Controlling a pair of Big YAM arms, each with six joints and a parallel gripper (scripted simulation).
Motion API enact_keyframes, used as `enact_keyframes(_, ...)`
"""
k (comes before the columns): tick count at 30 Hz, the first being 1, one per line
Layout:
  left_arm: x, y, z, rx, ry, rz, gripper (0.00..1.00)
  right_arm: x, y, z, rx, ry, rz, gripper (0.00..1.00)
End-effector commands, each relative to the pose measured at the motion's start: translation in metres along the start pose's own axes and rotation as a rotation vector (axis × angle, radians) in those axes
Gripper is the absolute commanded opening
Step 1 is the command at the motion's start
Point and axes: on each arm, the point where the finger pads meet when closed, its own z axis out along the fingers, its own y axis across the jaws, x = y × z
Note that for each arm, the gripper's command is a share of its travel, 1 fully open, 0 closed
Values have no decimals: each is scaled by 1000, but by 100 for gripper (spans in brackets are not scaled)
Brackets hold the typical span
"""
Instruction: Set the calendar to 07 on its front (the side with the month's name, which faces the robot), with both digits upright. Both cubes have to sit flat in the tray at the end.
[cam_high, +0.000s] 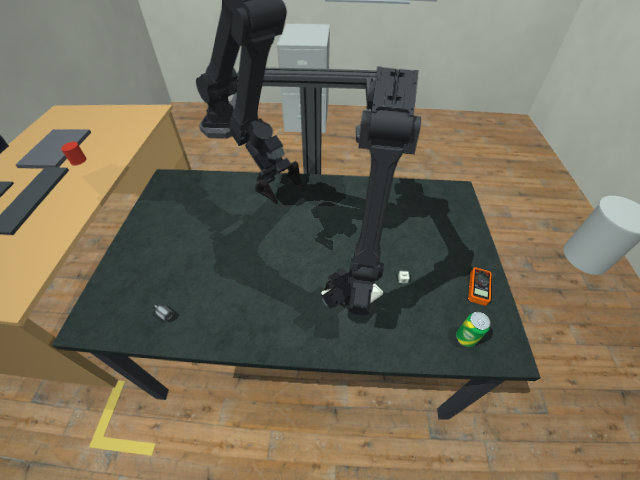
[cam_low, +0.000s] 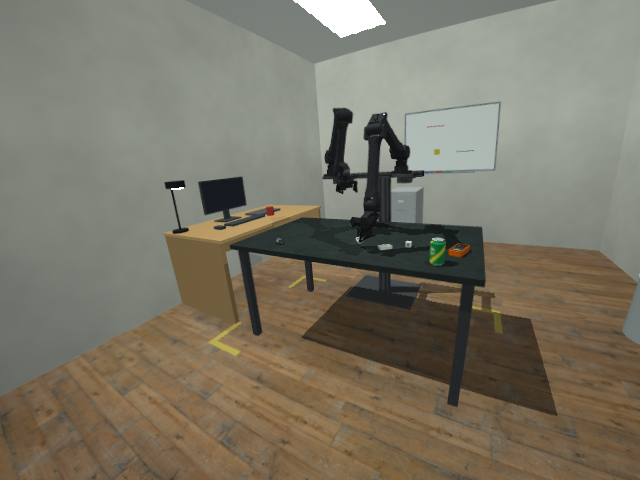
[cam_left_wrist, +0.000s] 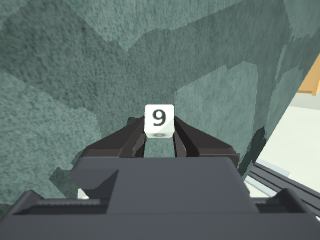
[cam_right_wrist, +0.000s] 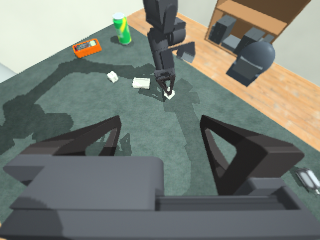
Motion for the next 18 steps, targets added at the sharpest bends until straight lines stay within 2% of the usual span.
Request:
enact_keyframes(1, 12, 1, 8, 21, -39, 203, 24, -3, 1, -3, -5, -8, 0, 100)
enact_keyframes(7, 30, -4, 12, 40, -165, 470, 24, -3, 1, -3, -5, -8, 0, 100)
enact_keyframes(14, 54, -14, 14, 19, -310, 750, 24, -3, 1, -3, -5, -8, 0, 100)
enact_keyframes(16, 54, -14, 14, 19, -310, 750, 24, -3, 1, -3, -5, -8, 0, 100)
enact_keyframes(18, 57, -15, 14, 2, -352, 822, 24, -3, 1, -3, -5, -8, 0, 100)
